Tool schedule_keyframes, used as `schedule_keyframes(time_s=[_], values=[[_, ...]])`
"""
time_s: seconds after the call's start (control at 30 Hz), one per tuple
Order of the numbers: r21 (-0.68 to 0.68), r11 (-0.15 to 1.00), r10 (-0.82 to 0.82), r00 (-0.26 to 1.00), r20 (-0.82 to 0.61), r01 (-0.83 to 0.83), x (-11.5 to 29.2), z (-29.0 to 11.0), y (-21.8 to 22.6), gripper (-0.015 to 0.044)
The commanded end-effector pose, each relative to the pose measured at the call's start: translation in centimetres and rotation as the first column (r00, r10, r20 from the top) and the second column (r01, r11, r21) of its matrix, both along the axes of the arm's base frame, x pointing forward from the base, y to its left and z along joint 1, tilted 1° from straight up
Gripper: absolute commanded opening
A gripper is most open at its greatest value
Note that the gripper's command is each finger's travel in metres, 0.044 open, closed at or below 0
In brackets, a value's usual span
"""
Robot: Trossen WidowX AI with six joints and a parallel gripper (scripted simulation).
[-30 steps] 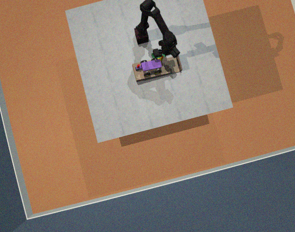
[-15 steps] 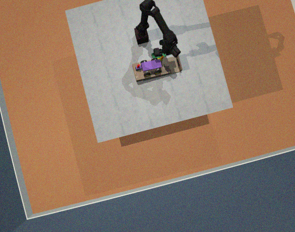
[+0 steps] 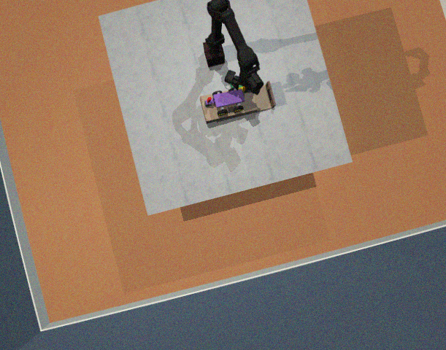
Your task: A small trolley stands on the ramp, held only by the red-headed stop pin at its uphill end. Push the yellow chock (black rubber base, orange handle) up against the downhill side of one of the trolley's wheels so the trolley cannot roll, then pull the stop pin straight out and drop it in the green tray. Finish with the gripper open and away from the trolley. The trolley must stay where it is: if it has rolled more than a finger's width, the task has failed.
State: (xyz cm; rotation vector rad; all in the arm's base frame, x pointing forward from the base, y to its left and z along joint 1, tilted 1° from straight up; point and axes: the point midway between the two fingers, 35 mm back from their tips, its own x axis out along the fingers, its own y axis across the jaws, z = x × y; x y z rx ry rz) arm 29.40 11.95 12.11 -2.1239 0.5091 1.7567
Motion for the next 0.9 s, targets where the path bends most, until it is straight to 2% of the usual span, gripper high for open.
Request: schedule_keyframes(time_s=[0.0,0.2,0.43,0.87], values=[[-0.014,0.975,-0.223,0.975,0.019,0.223,1.3,0.7,-3.5,0.019],[-0.035,0.858,-0.511,0.858,0.05,0.513,2.4,1.5,-8.9,0.019],[-0.047,0.626,-0.773,0.627,0.099,0.779,2.5,2.5,-15.2,0.019],[-0.048,0.599,-0.793,0.6,0.104,0.799,2.5,2.1,-15.9,0.019]])
